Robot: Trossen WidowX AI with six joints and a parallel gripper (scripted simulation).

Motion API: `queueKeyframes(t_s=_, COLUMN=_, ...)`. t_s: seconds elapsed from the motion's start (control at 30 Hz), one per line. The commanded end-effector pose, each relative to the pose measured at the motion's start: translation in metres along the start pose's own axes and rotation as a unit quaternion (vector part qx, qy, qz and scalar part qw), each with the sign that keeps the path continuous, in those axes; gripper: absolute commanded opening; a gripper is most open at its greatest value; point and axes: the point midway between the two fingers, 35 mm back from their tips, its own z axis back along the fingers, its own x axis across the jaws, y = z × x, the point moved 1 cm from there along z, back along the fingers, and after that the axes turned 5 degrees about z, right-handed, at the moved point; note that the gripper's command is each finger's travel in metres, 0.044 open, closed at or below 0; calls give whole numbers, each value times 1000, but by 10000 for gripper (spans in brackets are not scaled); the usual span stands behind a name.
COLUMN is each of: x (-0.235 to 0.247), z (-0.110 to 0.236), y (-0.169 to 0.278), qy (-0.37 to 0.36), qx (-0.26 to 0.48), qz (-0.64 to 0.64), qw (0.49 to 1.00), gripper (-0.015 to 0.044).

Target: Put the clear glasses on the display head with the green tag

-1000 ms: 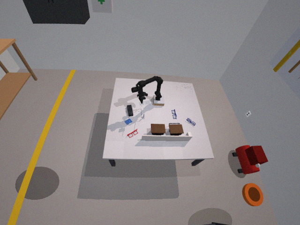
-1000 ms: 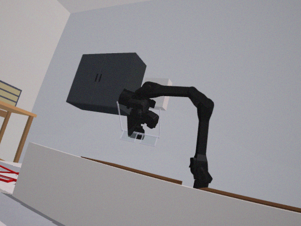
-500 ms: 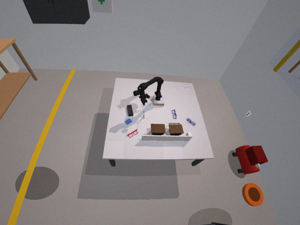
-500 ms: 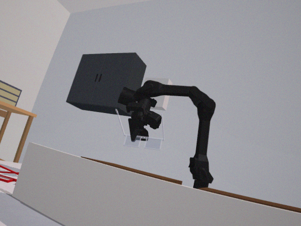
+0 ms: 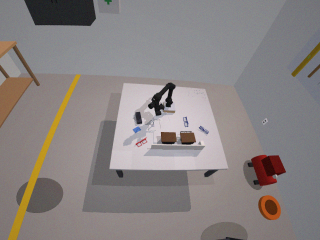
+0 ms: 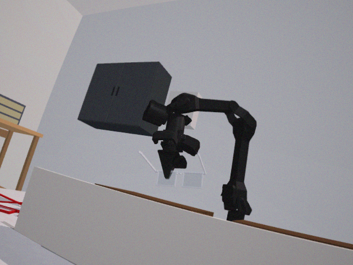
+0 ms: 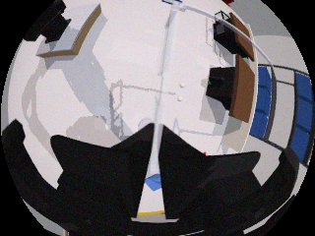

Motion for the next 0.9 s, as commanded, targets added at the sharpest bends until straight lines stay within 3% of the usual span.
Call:
queueKeyframes(t_s=0.0, x=-4, z=-10, y=-13, qy=-27, qx=5, qz=-14, qw=1000, gripper=0)
queueKeyframes(t_s=0.6, x=-18, z=-48, y=-66, qy=-122, qx=61, qz=-60, qw=989, gripper=0)
queueKeyframes(t_s=0.87, x=-19, z=-55, y=-75, qy=-128, qx=81, qz=-66, qw=986, gripper=0)
